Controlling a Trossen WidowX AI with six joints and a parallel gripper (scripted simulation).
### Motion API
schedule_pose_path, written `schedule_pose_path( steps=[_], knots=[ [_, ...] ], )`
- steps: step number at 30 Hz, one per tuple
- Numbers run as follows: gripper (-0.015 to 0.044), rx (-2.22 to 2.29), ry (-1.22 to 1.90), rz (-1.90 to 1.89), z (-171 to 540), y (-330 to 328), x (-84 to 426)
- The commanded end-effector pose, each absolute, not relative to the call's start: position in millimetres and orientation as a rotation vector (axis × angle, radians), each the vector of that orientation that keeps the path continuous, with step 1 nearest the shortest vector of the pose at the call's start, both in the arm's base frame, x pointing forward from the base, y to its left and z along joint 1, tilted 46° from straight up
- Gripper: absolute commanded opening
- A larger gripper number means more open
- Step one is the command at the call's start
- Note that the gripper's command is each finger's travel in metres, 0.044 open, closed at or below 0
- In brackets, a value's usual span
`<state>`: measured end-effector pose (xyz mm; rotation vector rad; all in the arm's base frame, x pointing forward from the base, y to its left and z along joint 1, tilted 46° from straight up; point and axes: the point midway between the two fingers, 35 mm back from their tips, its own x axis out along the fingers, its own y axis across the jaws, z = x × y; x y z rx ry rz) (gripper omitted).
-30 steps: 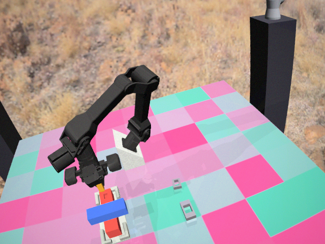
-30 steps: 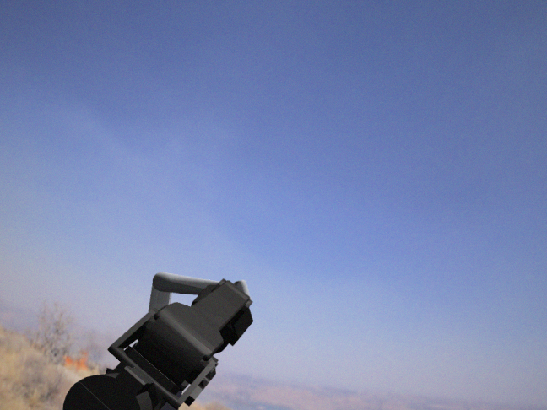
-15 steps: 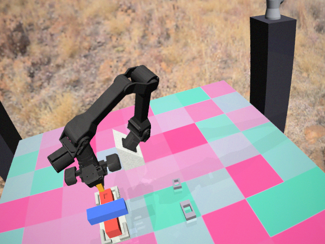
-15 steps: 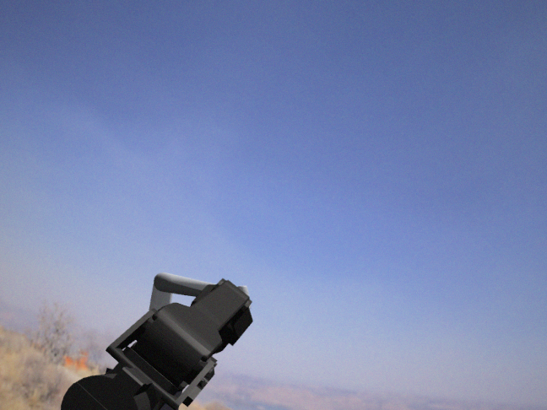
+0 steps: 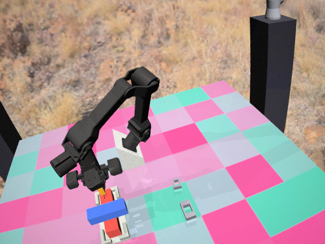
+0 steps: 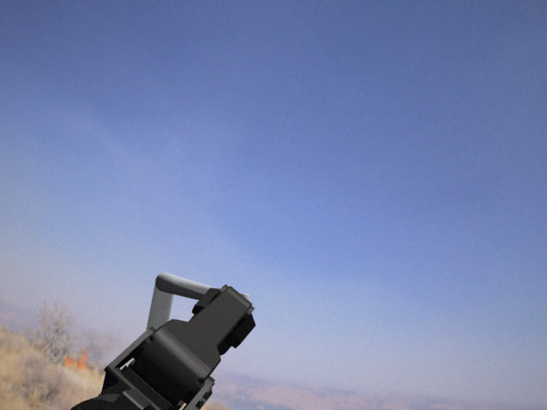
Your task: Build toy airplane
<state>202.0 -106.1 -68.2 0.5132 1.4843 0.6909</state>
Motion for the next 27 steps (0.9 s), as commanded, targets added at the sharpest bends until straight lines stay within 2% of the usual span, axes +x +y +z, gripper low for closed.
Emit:
schedule_pose_path(
  steps=[1,15,20,22,25,27],
  knots=[
    [0.0065,0.523,1.483,0.69,-74,-101,201],
    [0.0065,0.523,1.483,0.69,-85,-90,200],
    [0.0032,0.516,1.485,0.693,-83,-91,200],
    [0.0,0.516,1.485,0.693,-83,-91,200],
    [0.0,0.516,1.485,0.693,-83,-91,200],
    [0.0053,0.516,1.485,0.693,-83,-91,200]
  ],
)
